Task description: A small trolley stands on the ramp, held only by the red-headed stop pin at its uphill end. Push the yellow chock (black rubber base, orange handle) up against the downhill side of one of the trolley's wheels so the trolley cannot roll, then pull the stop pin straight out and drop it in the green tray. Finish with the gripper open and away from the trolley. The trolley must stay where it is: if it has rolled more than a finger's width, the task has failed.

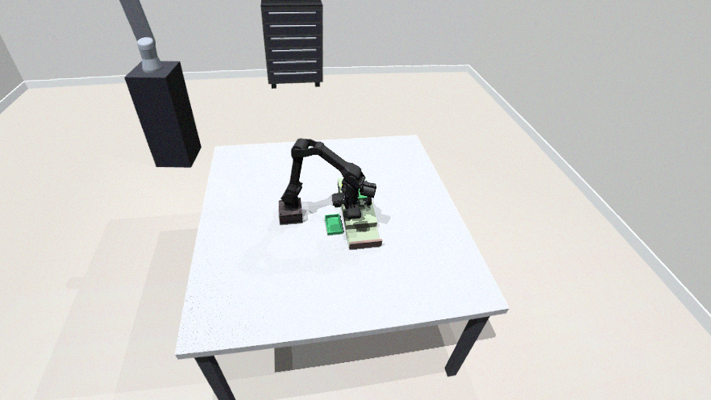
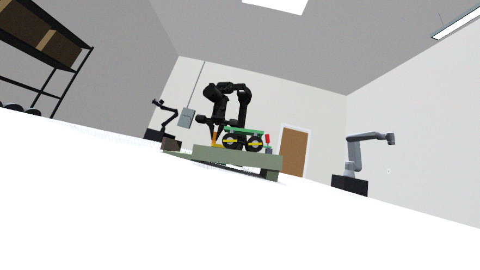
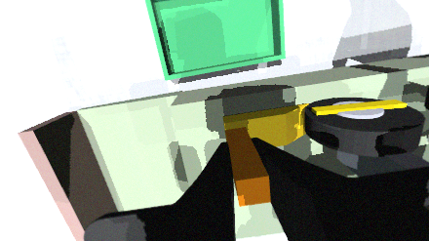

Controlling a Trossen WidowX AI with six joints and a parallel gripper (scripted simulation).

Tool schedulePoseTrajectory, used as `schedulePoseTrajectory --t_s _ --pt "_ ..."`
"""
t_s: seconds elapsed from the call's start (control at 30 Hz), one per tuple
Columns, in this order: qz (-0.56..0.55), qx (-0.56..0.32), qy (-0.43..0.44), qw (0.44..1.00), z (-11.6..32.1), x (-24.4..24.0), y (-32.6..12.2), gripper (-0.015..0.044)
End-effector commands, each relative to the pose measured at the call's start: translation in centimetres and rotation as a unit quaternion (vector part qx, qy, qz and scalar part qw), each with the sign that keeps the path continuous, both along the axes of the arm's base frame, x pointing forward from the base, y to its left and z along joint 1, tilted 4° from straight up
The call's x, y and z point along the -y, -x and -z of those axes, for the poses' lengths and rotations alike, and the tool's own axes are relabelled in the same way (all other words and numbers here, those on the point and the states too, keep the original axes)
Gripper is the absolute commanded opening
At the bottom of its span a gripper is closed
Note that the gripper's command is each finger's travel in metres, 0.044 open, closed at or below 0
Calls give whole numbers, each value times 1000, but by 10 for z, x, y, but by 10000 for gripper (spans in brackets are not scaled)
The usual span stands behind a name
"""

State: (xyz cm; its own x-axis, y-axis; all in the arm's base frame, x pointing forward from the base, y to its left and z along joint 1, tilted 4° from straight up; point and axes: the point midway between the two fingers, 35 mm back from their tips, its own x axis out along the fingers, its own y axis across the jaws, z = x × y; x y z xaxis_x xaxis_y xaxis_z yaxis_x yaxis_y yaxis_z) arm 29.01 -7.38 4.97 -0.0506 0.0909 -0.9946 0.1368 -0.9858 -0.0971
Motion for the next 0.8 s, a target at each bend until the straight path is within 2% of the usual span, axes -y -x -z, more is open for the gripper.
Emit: schedulePoseTrajectory --t_s 0.0,0.23,0.77 --pt "-1 0 0 1000 0 0 0 0" --pt "-1 0 0 1000 0 0 0 184" --pt "1 -1 -3 1000 -46 5 -2 190"
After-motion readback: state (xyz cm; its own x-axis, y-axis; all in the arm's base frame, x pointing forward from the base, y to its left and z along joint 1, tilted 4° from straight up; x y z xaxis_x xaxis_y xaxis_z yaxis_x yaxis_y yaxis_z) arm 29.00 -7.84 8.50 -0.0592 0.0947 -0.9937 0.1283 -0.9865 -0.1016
